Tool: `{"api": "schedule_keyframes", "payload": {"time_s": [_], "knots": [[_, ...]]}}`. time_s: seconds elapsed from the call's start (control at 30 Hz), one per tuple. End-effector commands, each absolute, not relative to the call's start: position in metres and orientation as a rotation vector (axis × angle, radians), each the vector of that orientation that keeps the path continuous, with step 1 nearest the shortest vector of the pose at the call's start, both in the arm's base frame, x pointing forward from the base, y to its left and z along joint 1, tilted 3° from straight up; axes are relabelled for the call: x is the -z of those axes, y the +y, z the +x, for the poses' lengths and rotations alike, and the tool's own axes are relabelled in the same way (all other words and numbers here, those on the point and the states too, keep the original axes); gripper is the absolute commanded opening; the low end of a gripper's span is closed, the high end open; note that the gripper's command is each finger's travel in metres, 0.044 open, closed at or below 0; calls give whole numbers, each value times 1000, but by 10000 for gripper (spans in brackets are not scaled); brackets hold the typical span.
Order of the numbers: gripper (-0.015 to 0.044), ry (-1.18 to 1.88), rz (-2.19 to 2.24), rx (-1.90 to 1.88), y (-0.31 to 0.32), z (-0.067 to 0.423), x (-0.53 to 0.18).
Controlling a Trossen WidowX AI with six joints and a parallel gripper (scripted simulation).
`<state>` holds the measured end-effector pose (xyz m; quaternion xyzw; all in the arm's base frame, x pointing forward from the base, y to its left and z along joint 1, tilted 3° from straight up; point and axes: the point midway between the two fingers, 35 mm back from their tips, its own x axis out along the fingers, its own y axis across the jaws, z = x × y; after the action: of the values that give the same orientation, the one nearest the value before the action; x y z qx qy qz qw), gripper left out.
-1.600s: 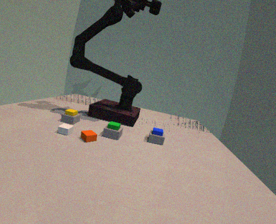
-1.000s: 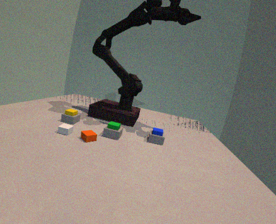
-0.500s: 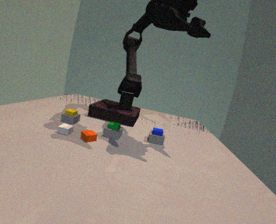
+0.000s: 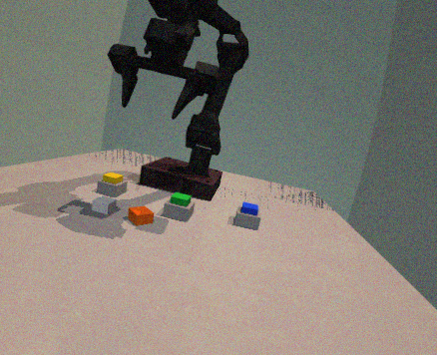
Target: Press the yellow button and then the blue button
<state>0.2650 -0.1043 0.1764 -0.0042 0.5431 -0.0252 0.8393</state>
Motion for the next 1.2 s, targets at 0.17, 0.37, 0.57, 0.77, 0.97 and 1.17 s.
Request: {"api": "schedule_keyframes", "payload": {"time_s": [0.17, 0.37, 0.57, 0.77, 0.97, 1.17], "knots": [[400, 1521, 169, 130, -186, 174, -118], [374, 1528, 174, 129, -187, 172, -115], [216, 1528, 174, 129, -185, 174, -55], [59, 1528, 174, 129, -185, 174, -55], [20, 1528, 174, 129, -185, 174, -55], [20, 1528, 174, 129, -185, 174, -54]]}}
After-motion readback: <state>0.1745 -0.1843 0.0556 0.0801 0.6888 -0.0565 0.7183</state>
